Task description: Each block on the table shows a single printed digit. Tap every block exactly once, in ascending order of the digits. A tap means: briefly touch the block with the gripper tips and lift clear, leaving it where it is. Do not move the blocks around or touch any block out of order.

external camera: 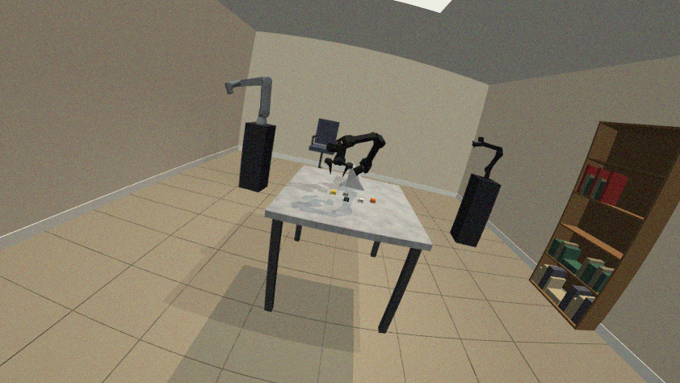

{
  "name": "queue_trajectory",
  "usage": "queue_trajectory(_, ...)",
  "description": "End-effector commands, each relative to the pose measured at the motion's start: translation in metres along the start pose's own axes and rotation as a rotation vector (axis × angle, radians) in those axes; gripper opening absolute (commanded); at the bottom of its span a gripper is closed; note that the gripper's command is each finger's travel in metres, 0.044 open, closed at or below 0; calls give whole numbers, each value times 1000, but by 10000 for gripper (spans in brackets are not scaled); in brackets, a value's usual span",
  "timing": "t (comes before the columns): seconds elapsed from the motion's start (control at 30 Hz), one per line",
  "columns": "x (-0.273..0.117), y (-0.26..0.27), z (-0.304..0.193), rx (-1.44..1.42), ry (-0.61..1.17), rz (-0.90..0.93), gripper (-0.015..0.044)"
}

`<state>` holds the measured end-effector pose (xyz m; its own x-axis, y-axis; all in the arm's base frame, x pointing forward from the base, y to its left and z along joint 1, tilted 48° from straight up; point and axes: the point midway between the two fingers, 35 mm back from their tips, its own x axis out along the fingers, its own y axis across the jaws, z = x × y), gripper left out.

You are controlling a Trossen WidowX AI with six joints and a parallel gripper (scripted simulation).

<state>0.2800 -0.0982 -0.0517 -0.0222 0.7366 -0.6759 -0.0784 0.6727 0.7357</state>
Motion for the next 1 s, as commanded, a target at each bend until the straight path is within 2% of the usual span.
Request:
queue_trajectory(0.0, 3, 2, -1, -34, 12, -5, 400)
queue_trajectory(0.03, 3, 2, -1, -34, 12, -5, 400)
queue_trajectory(0.1, 17, 1, 0, -34, 11, -6, 347)
queue_trajectory(0.23, 82, 2, -1, -35, 11, -3, 242)
queue_trajectory(0.5, 85, 2, -2, -35, 11, -2, 32)
queue_trajectory(0.97, 92, 2, -2, -35, 11, -2, 20)
